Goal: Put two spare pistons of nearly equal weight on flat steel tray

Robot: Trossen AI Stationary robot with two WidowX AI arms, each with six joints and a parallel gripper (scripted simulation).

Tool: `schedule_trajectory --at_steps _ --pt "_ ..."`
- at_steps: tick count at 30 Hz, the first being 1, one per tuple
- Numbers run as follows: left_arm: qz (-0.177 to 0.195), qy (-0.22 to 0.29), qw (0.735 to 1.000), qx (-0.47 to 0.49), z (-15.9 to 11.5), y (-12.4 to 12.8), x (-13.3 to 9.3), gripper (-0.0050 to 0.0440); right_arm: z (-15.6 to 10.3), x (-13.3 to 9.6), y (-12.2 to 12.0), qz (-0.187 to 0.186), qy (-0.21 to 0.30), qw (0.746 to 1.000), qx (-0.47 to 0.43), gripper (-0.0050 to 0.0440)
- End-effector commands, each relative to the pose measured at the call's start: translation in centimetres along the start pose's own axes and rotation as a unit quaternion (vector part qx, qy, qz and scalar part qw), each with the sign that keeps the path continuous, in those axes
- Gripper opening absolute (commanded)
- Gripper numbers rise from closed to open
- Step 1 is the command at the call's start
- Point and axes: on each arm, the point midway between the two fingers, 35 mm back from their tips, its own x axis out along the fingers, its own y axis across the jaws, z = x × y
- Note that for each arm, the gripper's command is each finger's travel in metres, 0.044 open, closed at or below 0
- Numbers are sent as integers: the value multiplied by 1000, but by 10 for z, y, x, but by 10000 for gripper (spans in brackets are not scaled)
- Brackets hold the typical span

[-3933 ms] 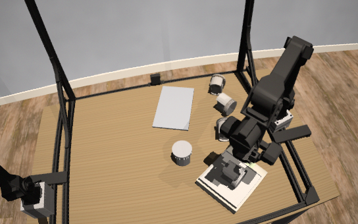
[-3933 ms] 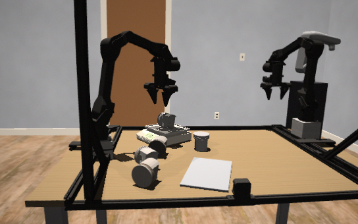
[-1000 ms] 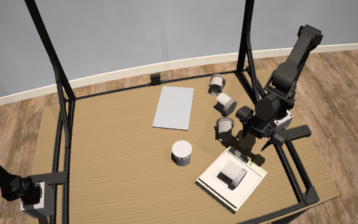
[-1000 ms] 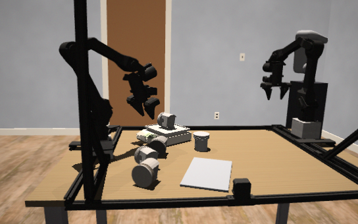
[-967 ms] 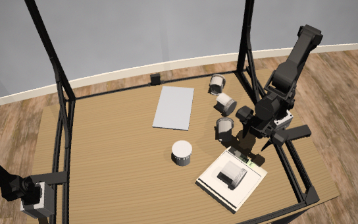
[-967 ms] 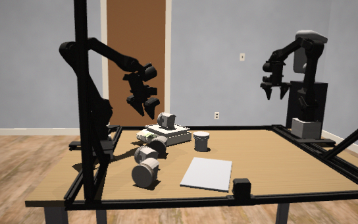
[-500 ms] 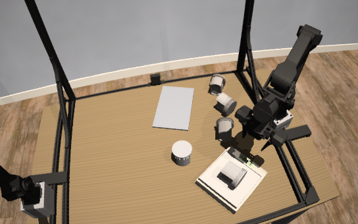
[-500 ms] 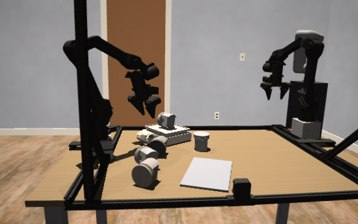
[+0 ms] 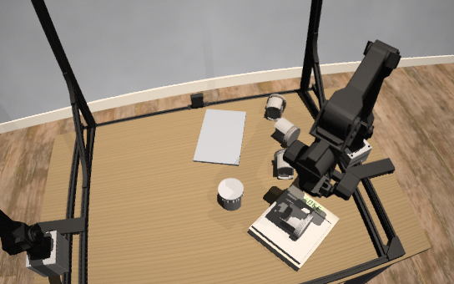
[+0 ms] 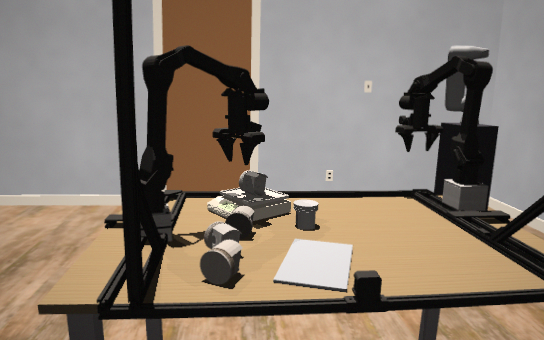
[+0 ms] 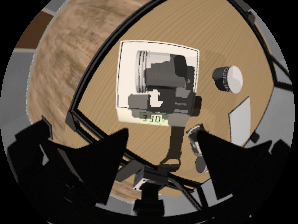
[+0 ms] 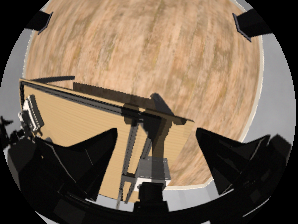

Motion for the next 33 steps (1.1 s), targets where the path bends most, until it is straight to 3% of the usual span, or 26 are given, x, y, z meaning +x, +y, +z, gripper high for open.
schedule_trajectory --at_steps 1,16,33 --pt "3 10 1000 -6 7 2 -1 378 0 0 0 1 0 1000 0 440" --pt "3 10 1000 -6 81 7 1 378 0 0 0 1 0 1000 0 440" --pt "8 32 979 -203 81 7 1 378 0 0 0 1 0 1000 0 440"
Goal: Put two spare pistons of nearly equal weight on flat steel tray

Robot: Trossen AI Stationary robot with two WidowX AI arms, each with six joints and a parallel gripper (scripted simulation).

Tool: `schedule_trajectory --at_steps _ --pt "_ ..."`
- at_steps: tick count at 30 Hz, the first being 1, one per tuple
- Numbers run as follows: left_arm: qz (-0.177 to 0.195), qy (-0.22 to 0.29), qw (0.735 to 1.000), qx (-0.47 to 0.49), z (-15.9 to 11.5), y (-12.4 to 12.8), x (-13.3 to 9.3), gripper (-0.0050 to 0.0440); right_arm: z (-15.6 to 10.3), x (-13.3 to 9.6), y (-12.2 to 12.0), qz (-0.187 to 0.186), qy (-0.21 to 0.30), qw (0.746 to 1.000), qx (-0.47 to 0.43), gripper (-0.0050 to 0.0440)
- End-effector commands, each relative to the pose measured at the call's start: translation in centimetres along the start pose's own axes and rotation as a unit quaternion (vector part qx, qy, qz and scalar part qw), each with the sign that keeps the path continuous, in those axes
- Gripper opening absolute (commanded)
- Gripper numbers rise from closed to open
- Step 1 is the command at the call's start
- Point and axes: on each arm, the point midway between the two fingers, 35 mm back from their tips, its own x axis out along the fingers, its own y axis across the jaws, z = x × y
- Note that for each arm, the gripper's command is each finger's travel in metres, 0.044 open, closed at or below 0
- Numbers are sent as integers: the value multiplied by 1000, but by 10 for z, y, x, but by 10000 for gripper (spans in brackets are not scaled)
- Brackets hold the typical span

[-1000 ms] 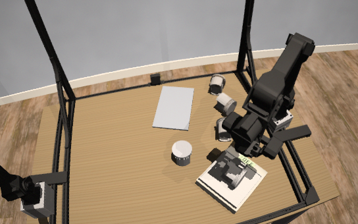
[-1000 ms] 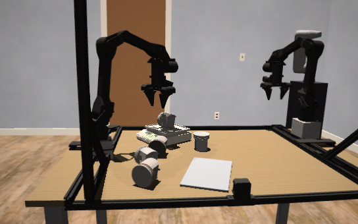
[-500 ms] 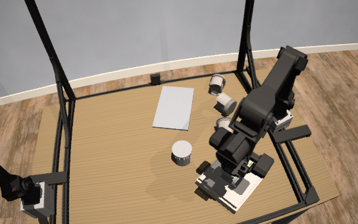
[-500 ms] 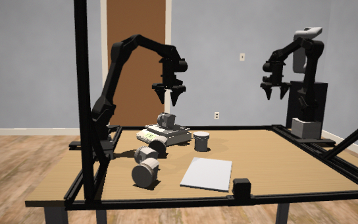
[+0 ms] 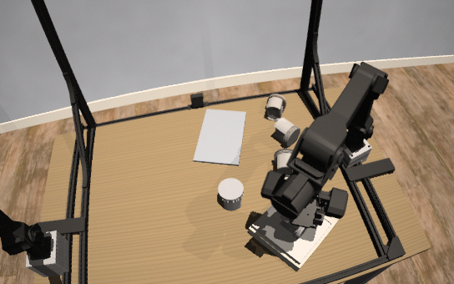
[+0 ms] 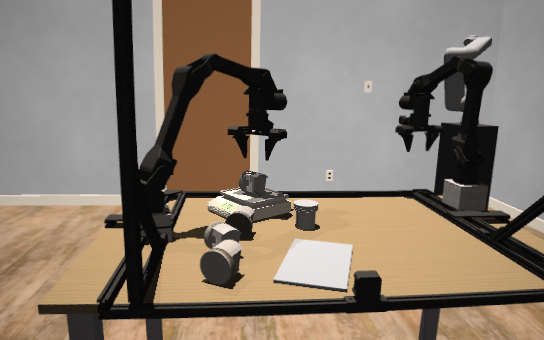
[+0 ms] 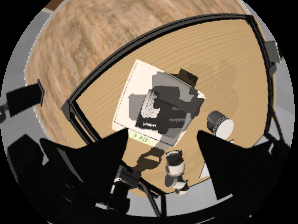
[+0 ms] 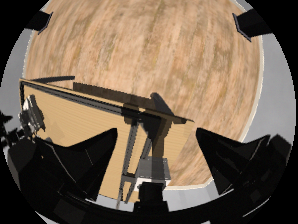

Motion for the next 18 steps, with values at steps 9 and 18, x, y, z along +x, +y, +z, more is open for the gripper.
schedule_trajectory --at_steps 9,18 --pt "5 16 992 -125 2 0 2 378 0 0 0 1 0 1000 0 440" --pt "6 28 973 -229 2 0 2 378 0 0 0 1 0 1000 0 440"
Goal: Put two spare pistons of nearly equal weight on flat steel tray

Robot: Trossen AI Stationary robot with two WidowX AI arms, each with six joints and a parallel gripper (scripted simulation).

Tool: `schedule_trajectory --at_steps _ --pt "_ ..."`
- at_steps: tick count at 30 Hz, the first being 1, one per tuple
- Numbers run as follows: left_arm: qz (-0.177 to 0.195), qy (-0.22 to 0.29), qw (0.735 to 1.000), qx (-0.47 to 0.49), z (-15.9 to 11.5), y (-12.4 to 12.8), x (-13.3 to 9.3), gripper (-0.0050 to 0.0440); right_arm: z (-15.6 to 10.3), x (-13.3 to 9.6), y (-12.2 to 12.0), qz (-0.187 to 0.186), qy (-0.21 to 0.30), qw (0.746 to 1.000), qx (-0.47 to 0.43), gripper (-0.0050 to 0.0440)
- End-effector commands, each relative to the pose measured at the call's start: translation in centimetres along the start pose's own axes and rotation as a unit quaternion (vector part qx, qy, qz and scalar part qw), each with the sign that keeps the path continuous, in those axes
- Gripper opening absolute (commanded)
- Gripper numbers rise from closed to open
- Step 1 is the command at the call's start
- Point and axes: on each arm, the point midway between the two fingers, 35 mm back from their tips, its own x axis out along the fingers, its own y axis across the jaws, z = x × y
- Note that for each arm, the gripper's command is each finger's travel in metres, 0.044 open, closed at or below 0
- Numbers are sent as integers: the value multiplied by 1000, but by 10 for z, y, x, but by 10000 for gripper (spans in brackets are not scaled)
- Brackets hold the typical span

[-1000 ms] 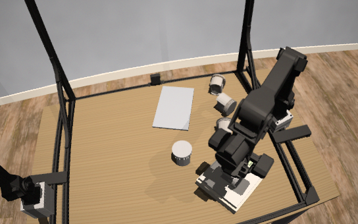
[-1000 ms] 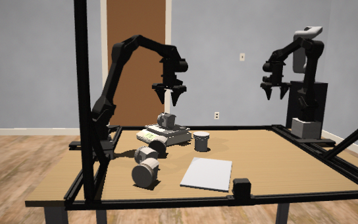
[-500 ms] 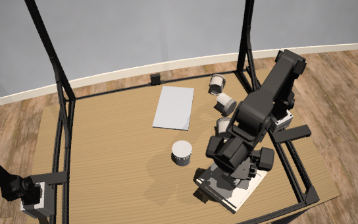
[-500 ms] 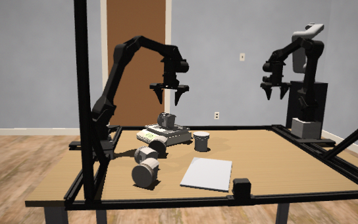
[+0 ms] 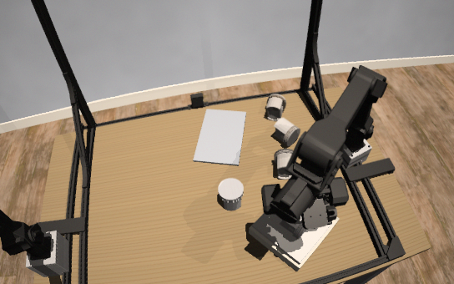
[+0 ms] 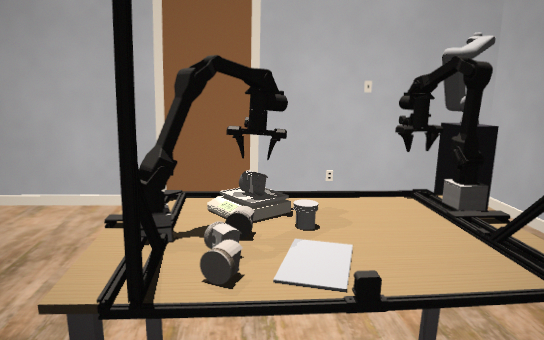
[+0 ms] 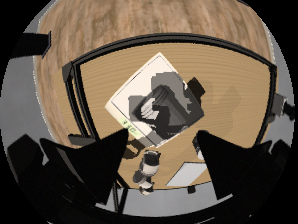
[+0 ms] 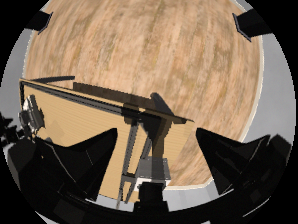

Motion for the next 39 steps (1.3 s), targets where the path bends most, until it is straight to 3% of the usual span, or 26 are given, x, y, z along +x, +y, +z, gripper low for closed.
schedule_trajectory --at_steps 1,18,32,39 --pt "1 6 1000 -23 1 -2 2 378 0 0 0 1 0 1000 0 440" --pt "4 29 975 -219 1 -2 2 378 0 0 0 1 0 1000 0 440" --pt "8 49 917 -395 2 -2 2 378 0 0 0 1 0 1000 0 440" --pt "8 49 917 -395 2 -2 11 378 0 0 0 1 0 1000 0 440"
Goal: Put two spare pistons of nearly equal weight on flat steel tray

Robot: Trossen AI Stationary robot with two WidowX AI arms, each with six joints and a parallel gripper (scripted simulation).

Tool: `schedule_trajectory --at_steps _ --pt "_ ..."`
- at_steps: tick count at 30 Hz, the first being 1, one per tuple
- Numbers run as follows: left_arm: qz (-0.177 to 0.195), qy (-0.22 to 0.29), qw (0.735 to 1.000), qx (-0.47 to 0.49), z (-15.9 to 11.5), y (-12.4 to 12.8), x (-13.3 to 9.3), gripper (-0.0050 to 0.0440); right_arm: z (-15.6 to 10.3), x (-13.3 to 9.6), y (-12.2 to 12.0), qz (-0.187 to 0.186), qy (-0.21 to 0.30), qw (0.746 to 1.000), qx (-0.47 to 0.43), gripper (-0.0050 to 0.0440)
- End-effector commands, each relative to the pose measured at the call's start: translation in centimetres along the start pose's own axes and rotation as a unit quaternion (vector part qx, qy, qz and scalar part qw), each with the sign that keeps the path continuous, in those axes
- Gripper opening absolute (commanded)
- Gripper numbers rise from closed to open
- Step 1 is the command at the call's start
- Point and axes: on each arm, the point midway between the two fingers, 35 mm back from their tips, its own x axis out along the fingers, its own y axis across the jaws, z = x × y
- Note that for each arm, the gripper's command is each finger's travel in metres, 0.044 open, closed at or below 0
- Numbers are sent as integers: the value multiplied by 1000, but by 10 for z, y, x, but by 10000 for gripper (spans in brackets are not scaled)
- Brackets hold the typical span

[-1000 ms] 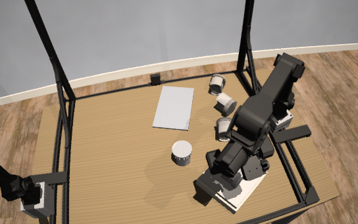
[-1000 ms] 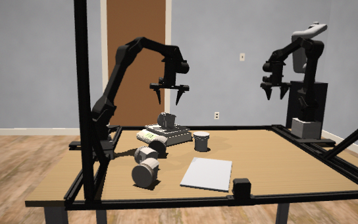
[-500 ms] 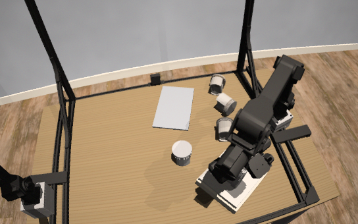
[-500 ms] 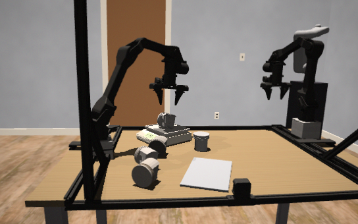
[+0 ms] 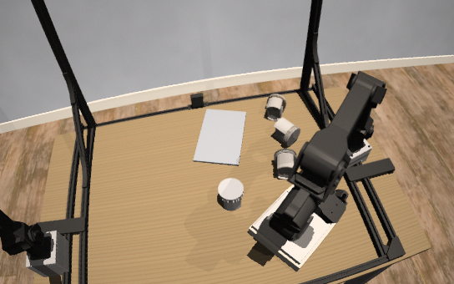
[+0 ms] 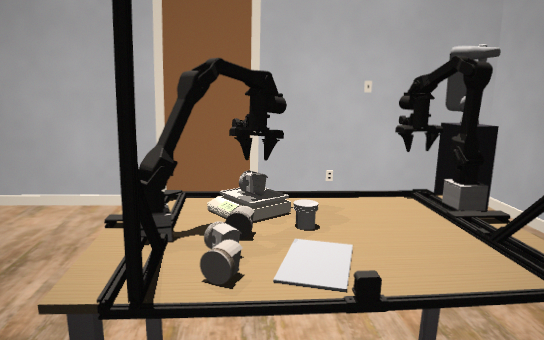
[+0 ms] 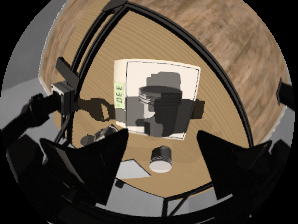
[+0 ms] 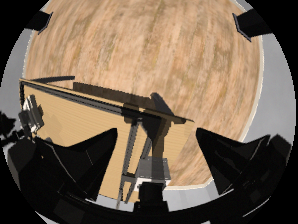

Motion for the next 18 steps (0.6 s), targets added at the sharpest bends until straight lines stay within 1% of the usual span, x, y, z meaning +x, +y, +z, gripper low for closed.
schedule_trajectory --at_steps 1,18 --pt "7 3 1000 -4 0 0 9 378 0 0 0 1 0 1000 0 440" --pt "9 4 1000 -4 1 0 32 378 0 0 0 1 0 1000 0 440"
